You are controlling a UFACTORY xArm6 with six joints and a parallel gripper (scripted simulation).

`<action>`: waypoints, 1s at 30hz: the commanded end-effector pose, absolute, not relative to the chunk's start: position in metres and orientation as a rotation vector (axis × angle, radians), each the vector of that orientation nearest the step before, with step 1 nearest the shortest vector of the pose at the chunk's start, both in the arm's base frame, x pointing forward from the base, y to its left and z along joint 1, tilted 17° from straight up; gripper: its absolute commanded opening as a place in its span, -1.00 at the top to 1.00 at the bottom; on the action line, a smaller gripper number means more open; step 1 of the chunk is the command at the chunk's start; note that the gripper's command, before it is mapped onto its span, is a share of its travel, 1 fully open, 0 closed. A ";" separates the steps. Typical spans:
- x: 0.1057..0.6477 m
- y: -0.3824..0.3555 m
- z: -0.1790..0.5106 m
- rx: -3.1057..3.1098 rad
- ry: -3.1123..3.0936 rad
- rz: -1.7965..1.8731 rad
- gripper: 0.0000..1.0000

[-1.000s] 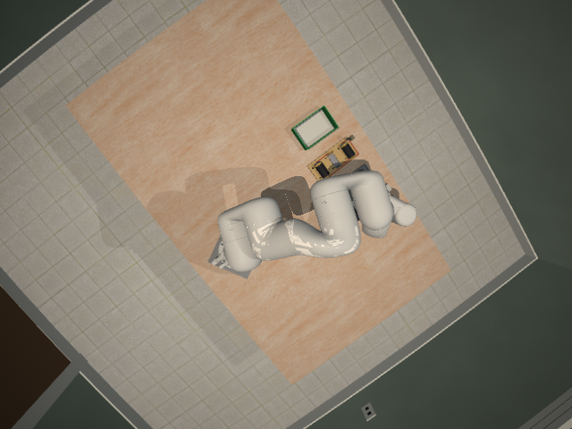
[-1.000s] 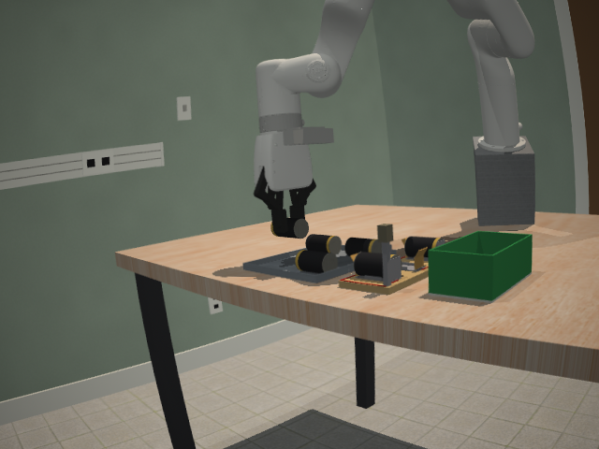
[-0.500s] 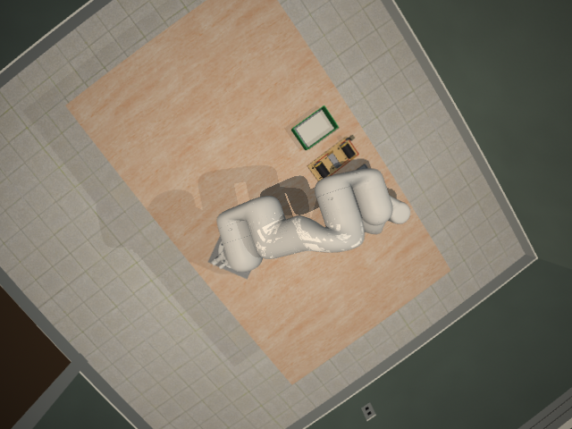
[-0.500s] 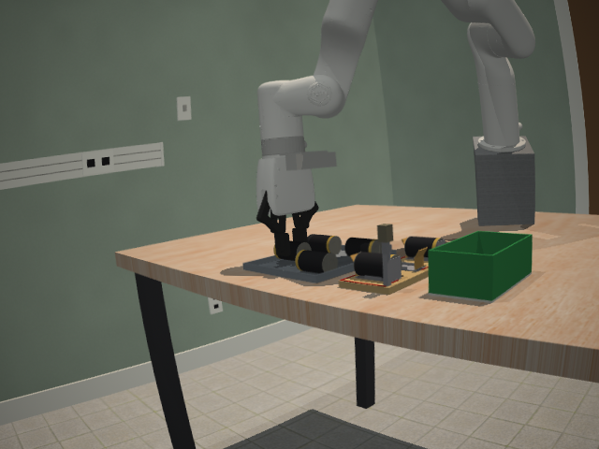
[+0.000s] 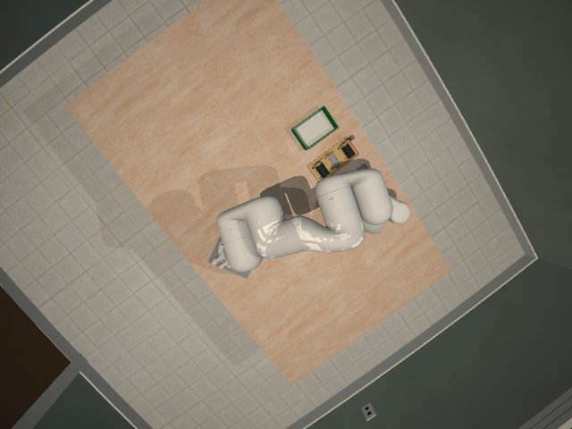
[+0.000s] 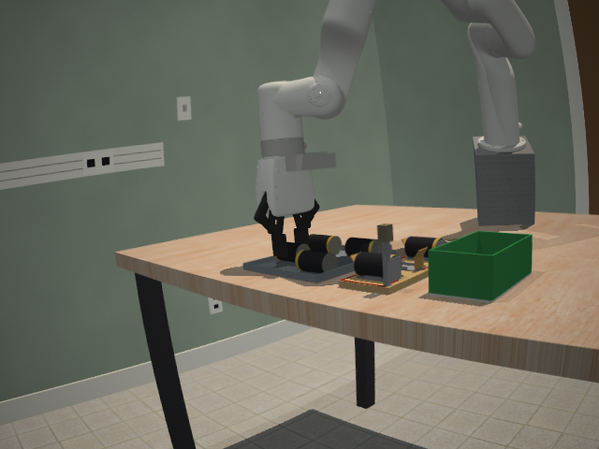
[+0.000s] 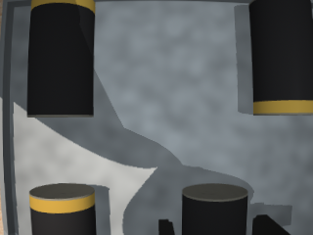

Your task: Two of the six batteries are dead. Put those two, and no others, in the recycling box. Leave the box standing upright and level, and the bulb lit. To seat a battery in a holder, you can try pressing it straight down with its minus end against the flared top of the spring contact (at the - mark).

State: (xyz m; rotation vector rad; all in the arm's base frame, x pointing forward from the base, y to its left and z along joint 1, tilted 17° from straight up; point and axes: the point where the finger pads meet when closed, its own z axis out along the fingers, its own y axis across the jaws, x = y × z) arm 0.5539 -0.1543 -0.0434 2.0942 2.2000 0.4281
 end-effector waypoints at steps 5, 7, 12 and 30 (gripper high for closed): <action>0.555 -0.155 -0.042 2.092 2.197 0.430 -0.01; 0.555 -0.155 -0.042 2.092 2.197 0.430 -0.01; 0.555 -0.155 -0.042 2.092 2.197 0.430 -0.01; 0.543 -0.162 0.004 2.092 2.197 0.430 -0.01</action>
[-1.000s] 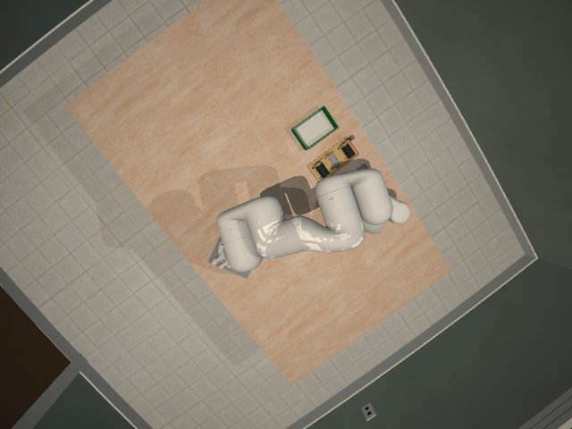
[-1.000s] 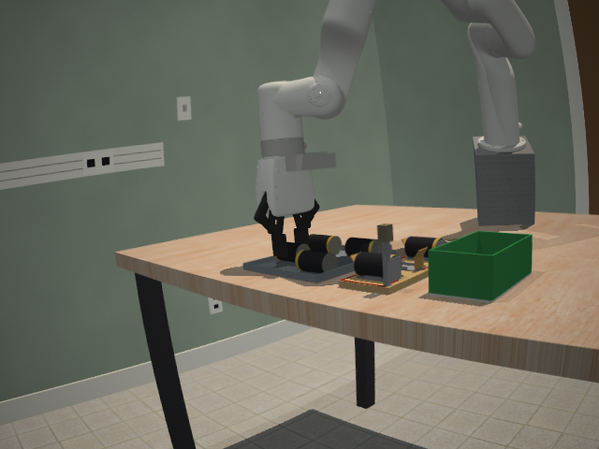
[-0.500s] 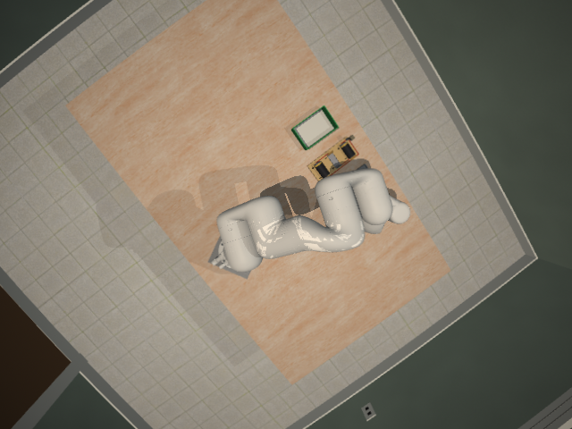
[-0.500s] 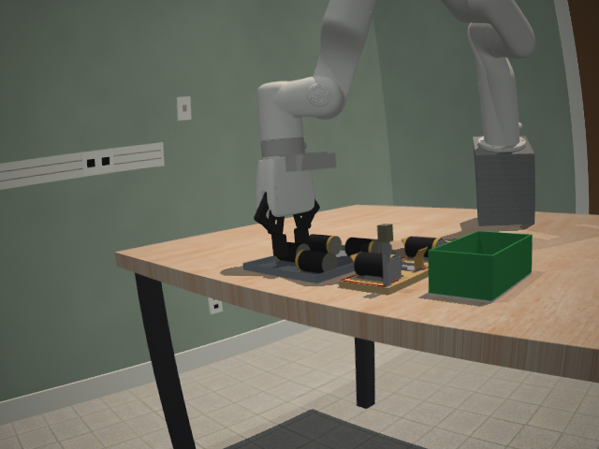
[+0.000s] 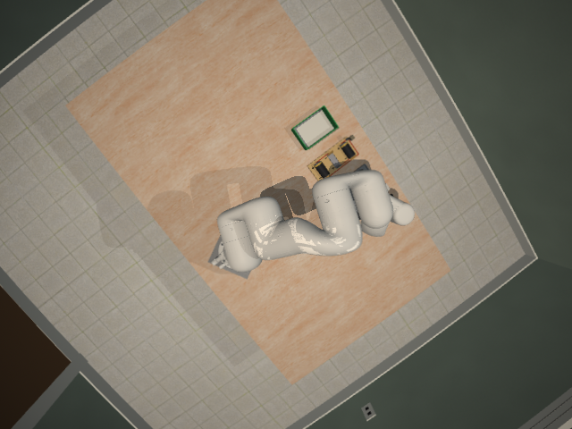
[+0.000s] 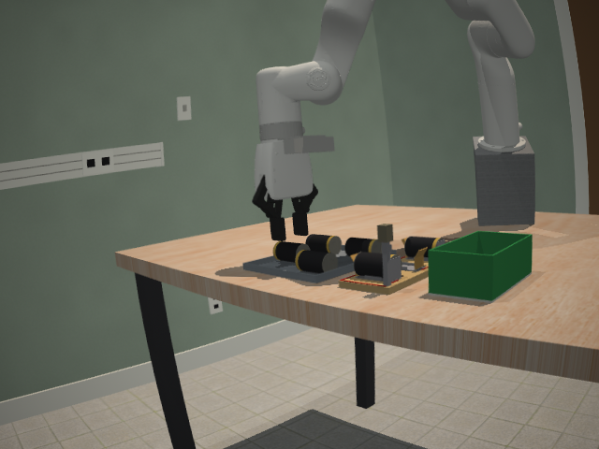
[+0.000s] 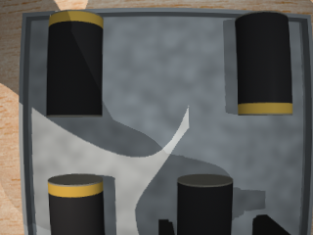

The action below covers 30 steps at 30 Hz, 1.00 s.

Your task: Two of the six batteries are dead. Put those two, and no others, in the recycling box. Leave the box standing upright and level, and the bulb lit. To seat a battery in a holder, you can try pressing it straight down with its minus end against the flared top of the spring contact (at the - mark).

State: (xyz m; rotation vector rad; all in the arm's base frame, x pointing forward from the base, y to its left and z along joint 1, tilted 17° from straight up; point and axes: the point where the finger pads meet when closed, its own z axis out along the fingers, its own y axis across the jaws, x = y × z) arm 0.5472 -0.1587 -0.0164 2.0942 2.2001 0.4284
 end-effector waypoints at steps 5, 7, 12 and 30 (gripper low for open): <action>0.541 -0.164 0.014 2.092 2.197 0.430 -0.01; 0.540 -0.164 0.018 2.092 2.197 0.430 -0.01; 0.539 -0.165 0.020 2.092 2.197 0.430 -0.01; 0.523 -0.171 0.075 2.092 2.197 0.430 -0.01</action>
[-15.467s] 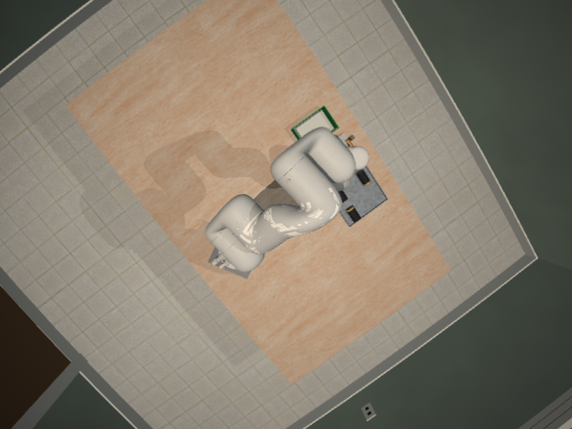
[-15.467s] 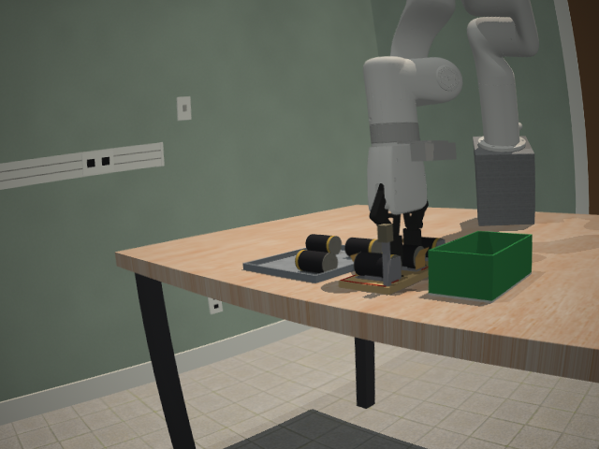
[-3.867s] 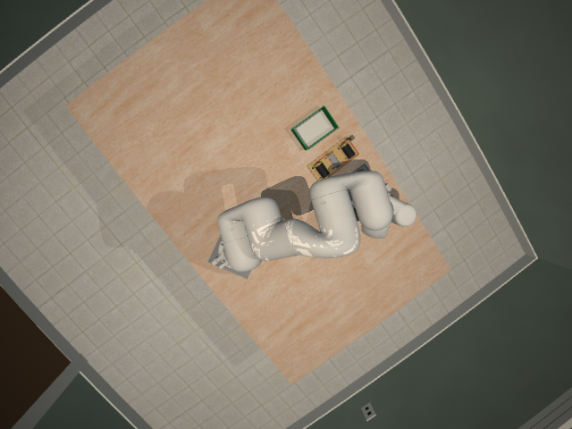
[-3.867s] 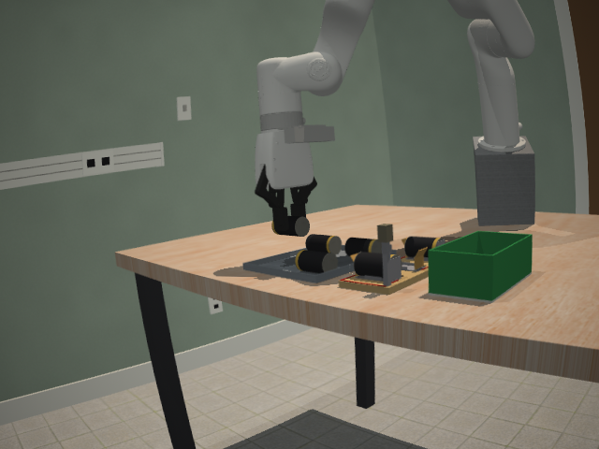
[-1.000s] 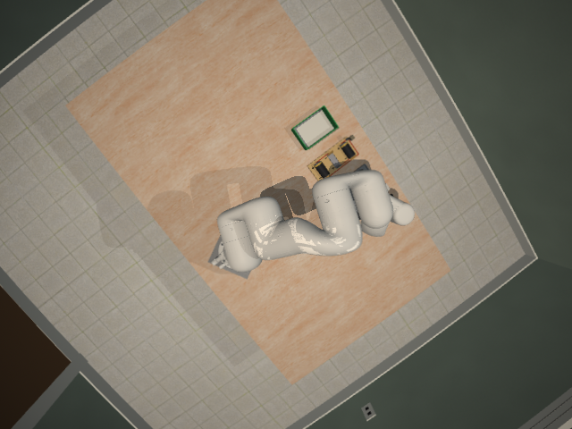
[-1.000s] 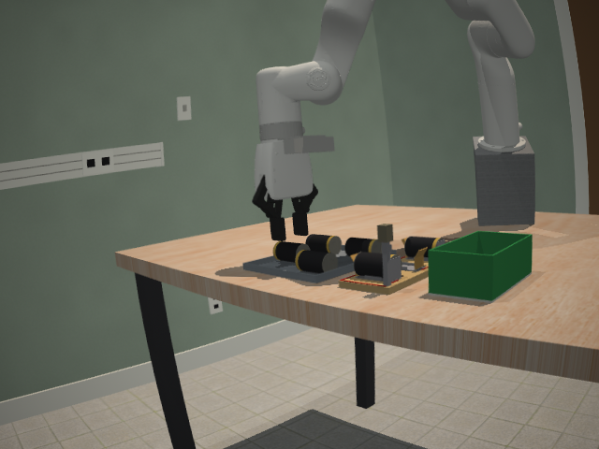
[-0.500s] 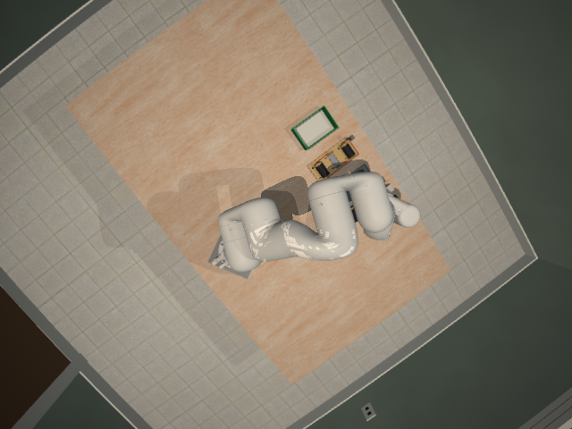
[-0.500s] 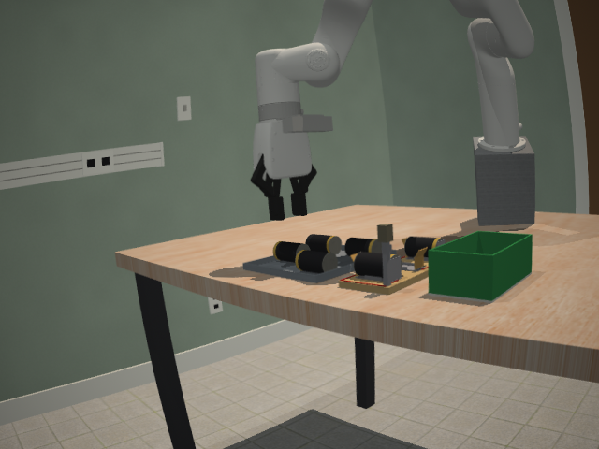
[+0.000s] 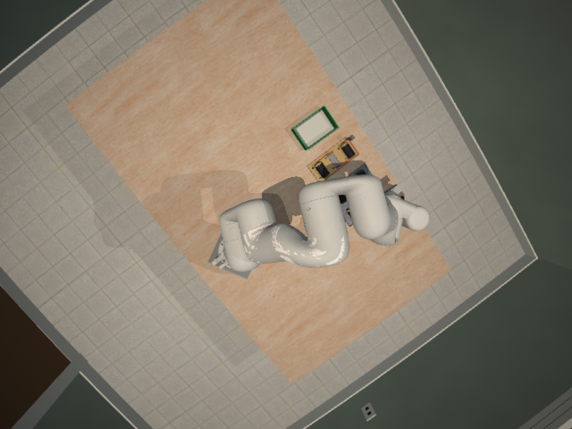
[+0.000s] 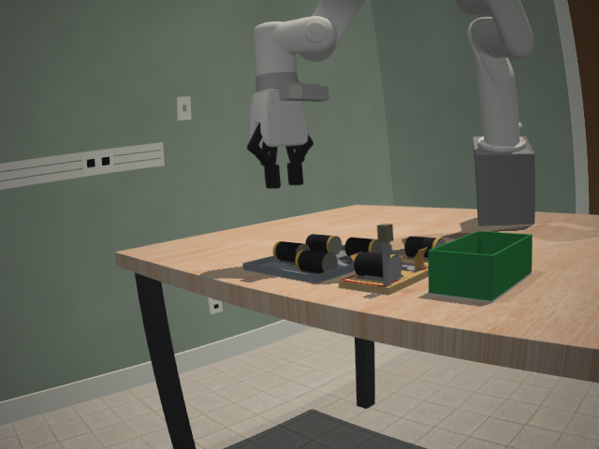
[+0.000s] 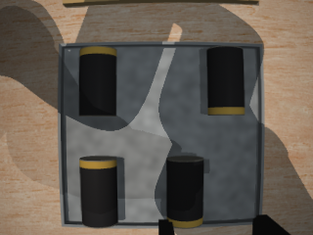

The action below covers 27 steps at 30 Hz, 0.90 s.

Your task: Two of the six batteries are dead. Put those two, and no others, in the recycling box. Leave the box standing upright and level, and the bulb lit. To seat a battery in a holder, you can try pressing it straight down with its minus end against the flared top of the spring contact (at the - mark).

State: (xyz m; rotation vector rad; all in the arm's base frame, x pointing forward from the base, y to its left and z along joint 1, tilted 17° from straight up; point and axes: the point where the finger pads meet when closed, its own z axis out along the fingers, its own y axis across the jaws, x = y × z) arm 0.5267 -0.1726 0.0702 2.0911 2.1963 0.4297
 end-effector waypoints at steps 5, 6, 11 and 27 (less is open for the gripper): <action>0.507 -0.152 0.074 2.092 2.197 0.430 -0.01; 0.507 -0.152 0.074 2.092 2.197 0.430 -0.01; 0.469 -0.109 0.071 2.092 2.197 0.430 -0.01; 0.440 -0.076 0.068 2.092 2.197 0.430 -0.01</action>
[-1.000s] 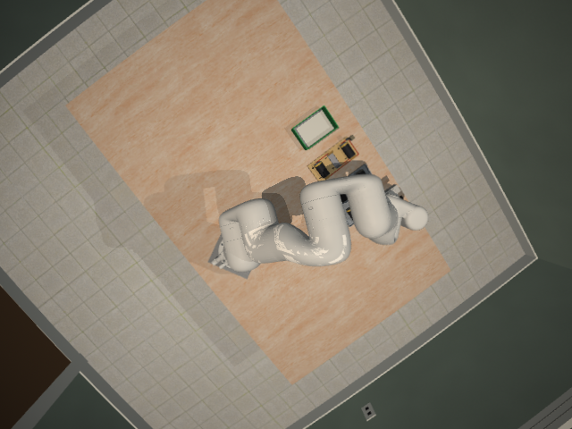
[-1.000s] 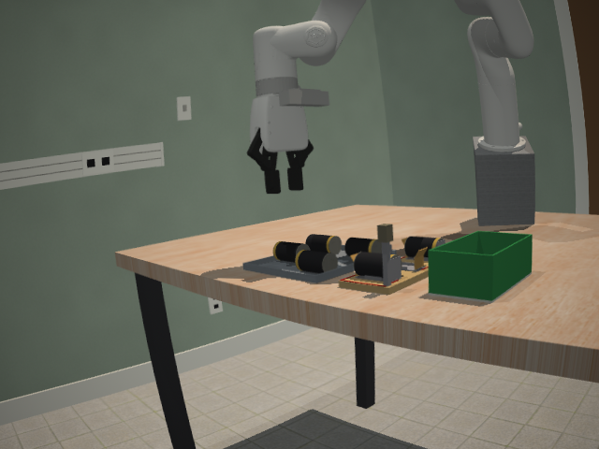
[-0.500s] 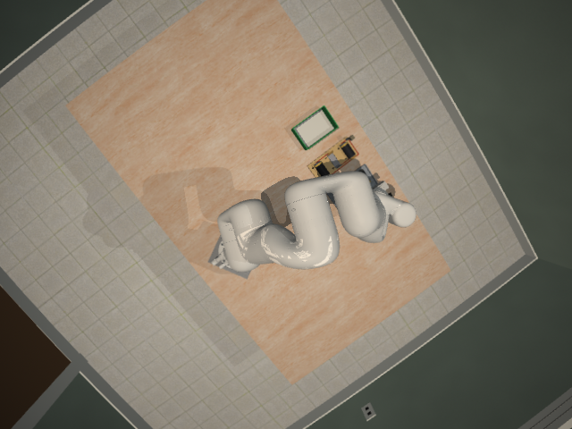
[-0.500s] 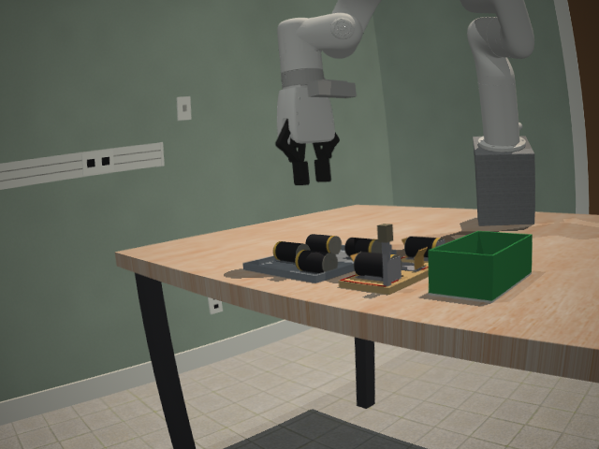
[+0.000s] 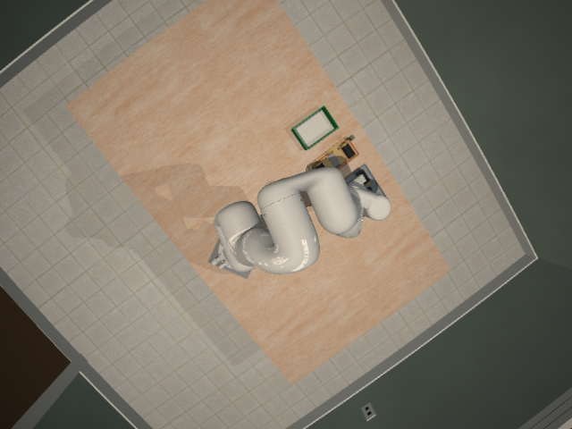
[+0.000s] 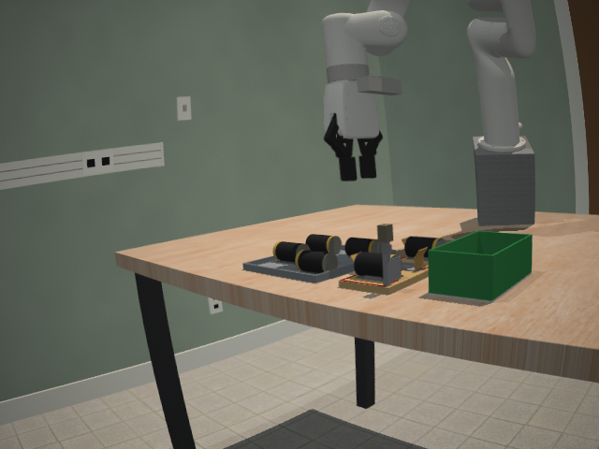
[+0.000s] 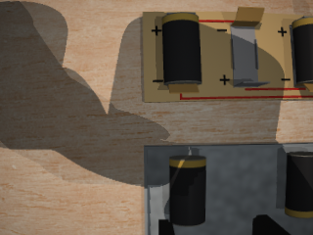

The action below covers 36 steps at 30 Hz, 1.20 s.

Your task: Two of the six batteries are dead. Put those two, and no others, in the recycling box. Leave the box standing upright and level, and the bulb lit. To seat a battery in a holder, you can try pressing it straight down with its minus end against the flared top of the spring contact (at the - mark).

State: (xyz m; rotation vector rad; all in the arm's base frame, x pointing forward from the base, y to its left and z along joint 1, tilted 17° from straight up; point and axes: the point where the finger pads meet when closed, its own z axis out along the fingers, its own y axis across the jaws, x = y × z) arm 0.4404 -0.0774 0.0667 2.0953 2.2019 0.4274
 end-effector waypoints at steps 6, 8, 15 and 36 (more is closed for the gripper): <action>0.440 -0.076 0.068 2.094 2.196 0.430 -0.01; 0.440 -0.076 0.068 2.094 2.196 0.430 -0.01; 0.440 -0.076 0.068 2.094 2.196 0.430 -0.01; 0.460 -0.065 -0.007 2.094 2.196 0.430 -0.01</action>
